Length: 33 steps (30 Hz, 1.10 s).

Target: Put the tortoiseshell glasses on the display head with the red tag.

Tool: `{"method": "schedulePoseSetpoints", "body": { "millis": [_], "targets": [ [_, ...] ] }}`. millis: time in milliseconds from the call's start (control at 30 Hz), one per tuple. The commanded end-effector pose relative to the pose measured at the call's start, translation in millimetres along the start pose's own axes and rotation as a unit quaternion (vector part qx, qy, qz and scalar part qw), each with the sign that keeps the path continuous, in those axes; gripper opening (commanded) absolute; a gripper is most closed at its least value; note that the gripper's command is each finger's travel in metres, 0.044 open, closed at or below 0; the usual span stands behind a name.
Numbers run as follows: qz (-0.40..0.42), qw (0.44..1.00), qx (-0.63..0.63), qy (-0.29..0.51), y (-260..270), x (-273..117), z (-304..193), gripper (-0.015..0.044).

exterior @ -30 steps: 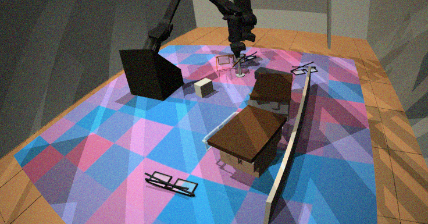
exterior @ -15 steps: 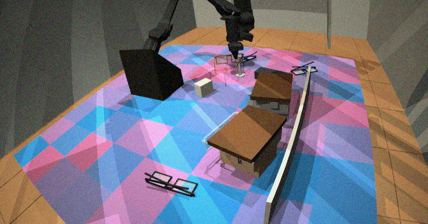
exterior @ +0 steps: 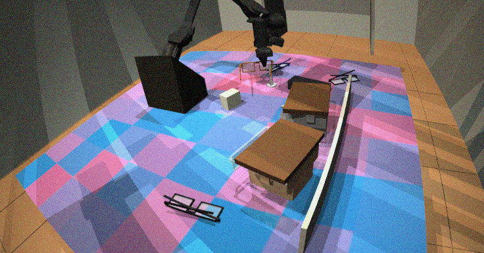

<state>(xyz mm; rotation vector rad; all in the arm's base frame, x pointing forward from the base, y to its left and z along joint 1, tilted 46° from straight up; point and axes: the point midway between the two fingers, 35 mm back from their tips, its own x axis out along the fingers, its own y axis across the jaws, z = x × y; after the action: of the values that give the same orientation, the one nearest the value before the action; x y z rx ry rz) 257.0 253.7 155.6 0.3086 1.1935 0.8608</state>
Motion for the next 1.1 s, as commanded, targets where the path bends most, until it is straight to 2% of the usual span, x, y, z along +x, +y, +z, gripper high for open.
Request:
{"method": "schedulePoseSetpoints", "body": {
  "millis": [0, 1067],
  "targets": [
    [0.0, 1.0, 0.0, -0.001, 2.0, -1.0, -3.5, 0.0],
    [0.0, 1.0, 0.001, -0.001, 4.1, -1.0, -12.9, 0.0]
  ]
}}
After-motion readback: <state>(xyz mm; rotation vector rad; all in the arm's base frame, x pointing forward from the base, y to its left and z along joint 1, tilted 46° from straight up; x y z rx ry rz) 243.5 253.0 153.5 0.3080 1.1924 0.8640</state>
